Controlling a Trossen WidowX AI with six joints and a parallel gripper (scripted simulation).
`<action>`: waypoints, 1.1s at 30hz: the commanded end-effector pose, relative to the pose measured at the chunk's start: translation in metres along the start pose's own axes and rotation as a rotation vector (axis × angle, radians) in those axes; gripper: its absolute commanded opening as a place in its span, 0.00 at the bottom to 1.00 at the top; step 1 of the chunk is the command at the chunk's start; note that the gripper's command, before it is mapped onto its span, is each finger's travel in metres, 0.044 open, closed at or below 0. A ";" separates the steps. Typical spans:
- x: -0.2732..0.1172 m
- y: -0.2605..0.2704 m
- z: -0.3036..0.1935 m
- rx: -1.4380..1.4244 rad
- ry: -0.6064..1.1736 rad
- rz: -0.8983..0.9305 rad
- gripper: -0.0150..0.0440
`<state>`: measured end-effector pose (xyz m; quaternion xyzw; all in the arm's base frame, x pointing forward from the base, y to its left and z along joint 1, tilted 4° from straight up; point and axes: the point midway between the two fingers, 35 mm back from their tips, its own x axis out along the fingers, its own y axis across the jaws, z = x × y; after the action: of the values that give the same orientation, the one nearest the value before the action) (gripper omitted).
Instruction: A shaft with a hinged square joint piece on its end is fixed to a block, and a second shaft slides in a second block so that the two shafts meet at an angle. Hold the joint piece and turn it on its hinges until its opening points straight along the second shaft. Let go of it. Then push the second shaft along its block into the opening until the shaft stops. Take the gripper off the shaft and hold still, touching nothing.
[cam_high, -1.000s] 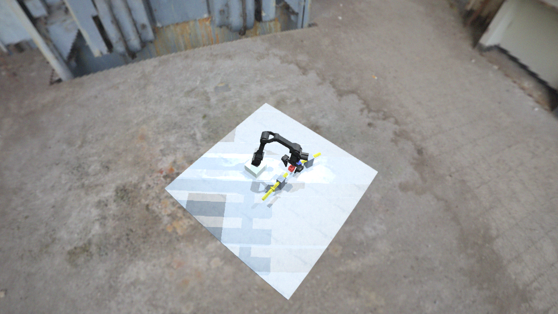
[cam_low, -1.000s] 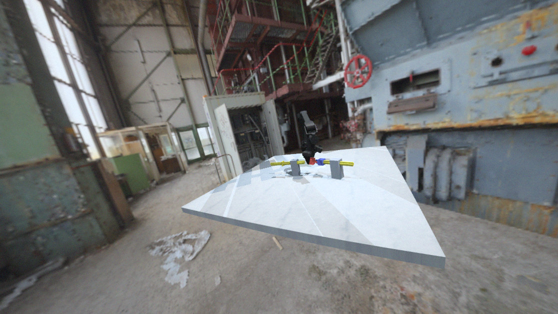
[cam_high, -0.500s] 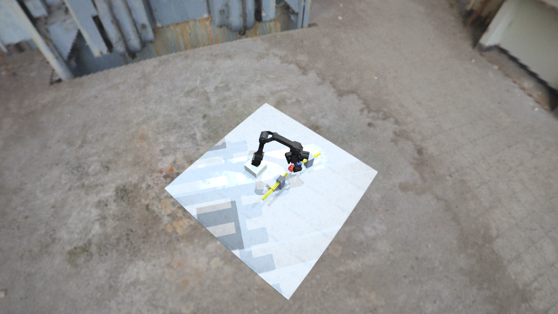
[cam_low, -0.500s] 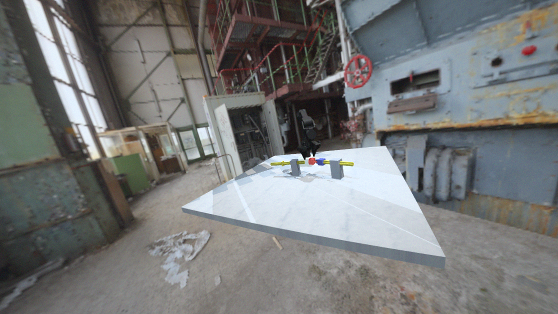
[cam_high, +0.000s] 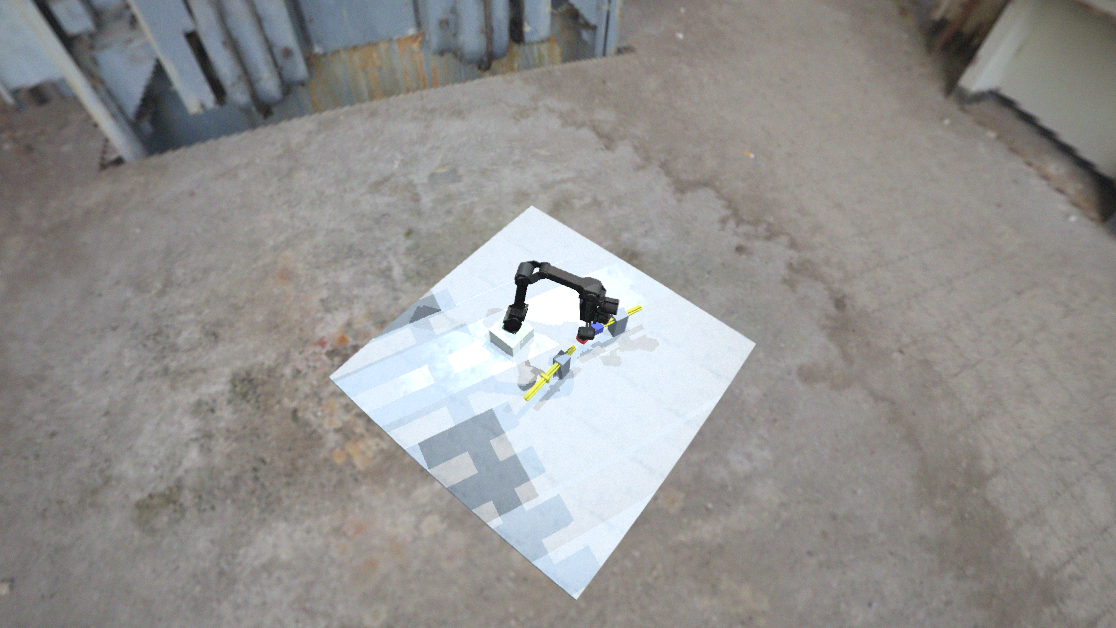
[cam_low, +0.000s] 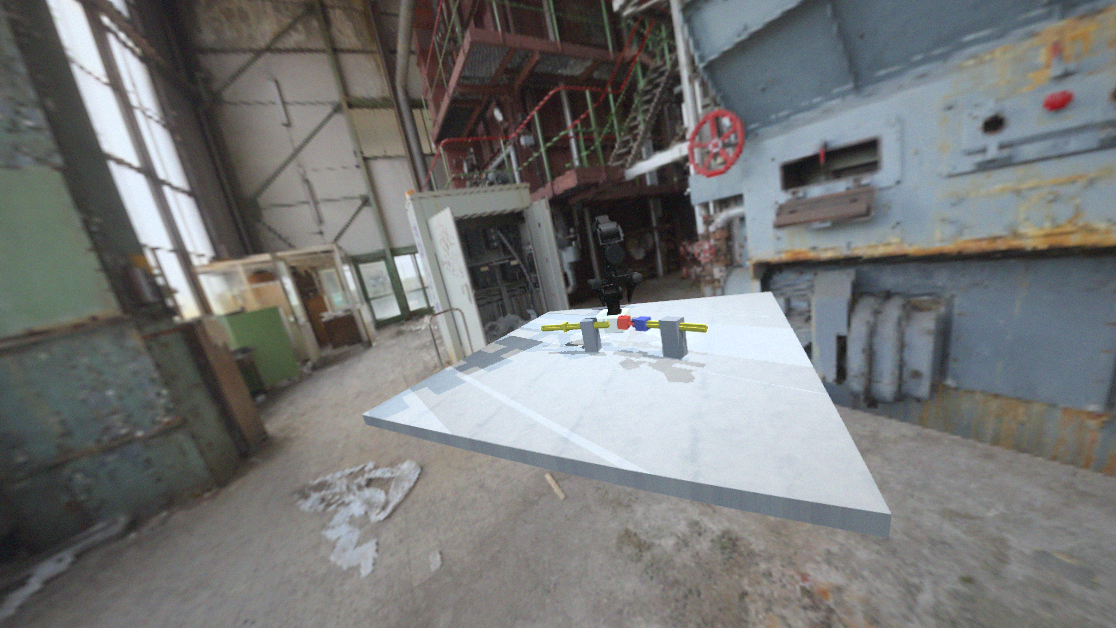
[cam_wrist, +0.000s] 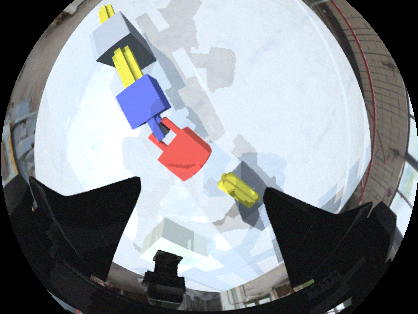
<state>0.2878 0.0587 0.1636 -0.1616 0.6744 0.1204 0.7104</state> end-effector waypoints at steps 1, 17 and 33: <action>-0.018 -0.001 -0.003 0.155 -0.023 0.020 1.00; -0.055 -0.004 -0.014 0.582 -0.033 0.077 1.00; -0.015 -0.055 -0.050 0.608 -0.035 0.068 1.00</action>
<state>0.2648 -0.0060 0.1804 0.0856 0.6803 -0.0652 0.7250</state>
